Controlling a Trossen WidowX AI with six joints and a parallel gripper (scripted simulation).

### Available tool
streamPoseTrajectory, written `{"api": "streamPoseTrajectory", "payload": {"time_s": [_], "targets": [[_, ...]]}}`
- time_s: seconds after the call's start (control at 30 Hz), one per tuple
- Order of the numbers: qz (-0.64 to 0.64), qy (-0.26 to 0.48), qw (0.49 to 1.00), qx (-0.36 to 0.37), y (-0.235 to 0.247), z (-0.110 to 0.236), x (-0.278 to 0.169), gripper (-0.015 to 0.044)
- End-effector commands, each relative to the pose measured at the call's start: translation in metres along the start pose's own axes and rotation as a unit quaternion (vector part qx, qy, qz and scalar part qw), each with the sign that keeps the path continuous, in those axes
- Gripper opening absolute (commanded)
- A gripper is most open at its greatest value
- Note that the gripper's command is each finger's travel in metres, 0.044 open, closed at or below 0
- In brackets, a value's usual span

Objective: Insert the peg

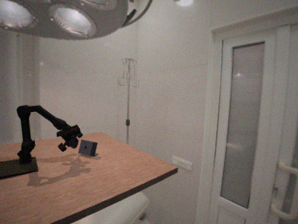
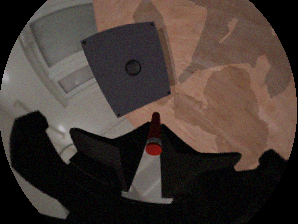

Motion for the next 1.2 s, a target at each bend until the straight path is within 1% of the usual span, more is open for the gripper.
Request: {"api": "streamPoseTrajectory", "payload": {"time_s": [0.0,1.17], "targets": [[-0.015,0.000,1.000,0.010,-0.006,0.002,0.002,0.0000],[-0.081,-0.028,0.992,0.091,-0.028,0.029,0.020,0.0000]]}}
Point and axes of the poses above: the point midway between the two fingers, 35 mm back from their tips, its own z axis back along the fingers, its own y axis across the jaws, x = y × z, the point moved 6 cm from there along z, back along the fingers, and after that the axes turned 15 degrees about z, right-handed, at the moved point
